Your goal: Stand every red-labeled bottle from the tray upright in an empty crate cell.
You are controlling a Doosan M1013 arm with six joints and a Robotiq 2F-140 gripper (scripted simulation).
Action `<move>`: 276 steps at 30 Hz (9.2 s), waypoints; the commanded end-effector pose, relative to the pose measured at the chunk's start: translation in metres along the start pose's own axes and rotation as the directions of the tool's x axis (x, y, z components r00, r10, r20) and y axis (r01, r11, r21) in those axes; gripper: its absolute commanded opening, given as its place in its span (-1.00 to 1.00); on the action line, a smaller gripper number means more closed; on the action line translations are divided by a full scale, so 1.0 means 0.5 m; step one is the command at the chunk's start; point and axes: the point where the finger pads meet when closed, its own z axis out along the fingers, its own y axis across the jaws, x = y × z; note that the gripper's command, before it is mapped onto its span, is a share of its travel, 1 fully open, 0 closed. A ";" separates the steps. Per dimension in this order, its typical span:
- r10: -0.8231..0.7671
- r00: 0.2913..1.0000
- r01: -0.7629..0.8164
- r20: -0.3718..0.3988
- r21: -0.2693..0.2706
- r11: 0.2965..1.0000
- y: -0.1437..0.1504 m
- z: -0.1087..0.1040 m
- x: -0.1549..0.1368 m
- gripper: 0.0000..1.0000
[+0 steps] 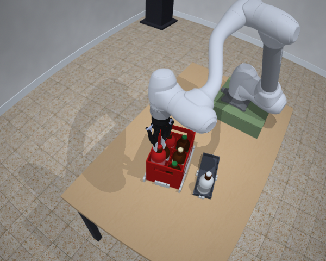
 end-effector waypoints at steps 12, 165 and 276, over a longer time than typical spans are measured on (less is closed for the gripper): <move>0.000 1.000 0.000 0.000 0.000 1.000 0.000 0.014 0.000 -1.00; 0.000 1.000 0.000 0.000 0.000 1.000 0.000 0.158 0.000 -1.00; 0.000 1.000 0.000 0.000 0.000 1.000 0.000 0.196 0.000 -1.00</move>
